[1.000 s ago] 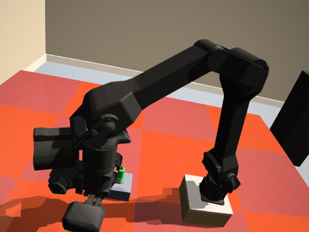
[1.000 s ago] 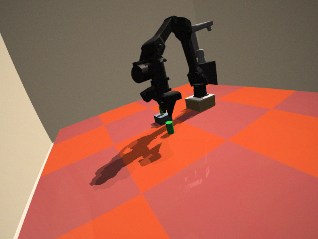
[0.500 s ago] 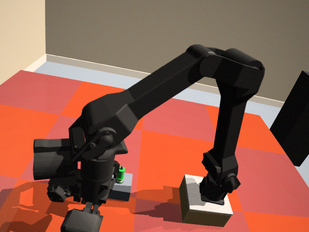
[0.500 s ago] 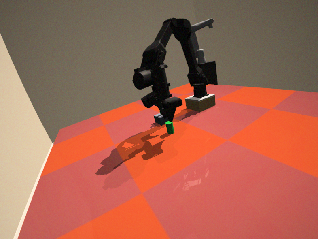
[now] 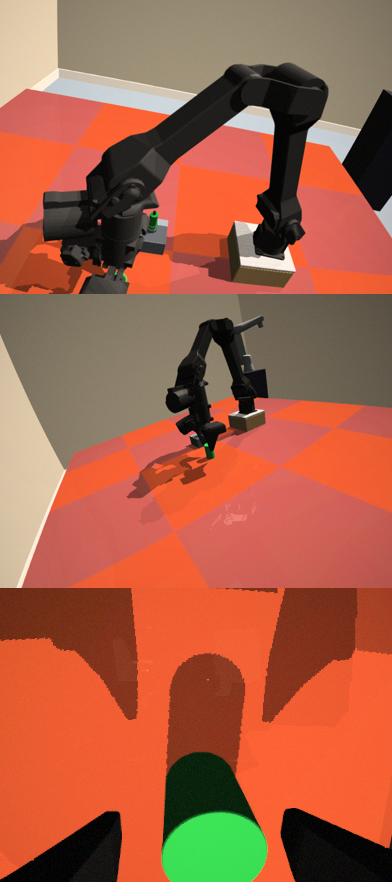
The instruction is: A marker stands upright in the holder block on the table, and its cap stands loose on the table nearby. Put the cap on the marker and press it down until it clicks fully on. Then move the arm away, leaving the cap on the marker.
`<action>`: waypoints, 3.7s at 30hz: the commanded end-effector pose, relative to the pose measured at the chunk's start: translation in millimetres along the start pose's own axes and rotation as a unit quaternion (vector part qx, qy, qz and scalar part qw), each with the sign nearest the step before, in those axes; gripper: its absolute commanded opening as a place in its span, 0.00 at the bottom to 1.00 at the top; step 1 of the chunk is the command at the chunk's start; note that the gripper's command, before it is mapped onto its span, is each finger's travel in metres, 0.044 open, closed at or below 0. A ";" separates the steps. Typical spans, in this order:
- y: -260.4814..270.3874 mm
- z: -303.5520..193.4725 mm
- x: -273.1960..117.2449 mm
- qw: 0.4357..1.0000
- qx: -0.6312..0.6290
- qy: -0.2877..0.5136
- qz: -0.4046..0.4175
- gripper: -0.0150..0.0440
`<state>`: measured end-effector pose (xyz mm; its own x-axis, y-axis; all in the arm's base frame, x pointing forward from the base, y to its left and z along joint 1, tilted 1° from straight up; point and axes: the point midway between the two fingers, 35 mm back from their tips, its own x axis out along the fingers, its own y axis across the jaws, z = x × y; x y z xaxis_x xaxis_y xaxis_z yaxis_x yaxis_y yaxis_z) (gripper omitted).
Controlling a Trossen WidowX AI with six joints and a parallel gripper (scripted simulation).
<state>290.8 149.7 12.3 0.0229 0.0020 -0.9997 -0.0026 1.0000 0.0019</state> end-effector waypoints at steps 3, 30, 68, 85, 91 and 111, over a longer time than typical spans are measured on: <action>-2.0 -2.3 12.5 1.000 0.002 0.003 -0.004 0.68; -0.5 -2.3 15.4 1.000 0.002 0.003 -0.004 0.25; -73.0 -5.5 -66.7 1.000 0.002 0.002 -0.007 0.25; -129.5 -24.5 -88.7 1.000 0.002 0.003 -0.010 0.25; -139.9 -29.9 -92.8 1.000 0.002 0.004 -0.011 0.25; -140.4 -29.2 -71.2 1.000 0.002 0.004 -0.011 0.25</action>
<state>261.9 9.9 90.1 0.0233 -0.0156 -0.9996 0.0043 0.9999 -0.0155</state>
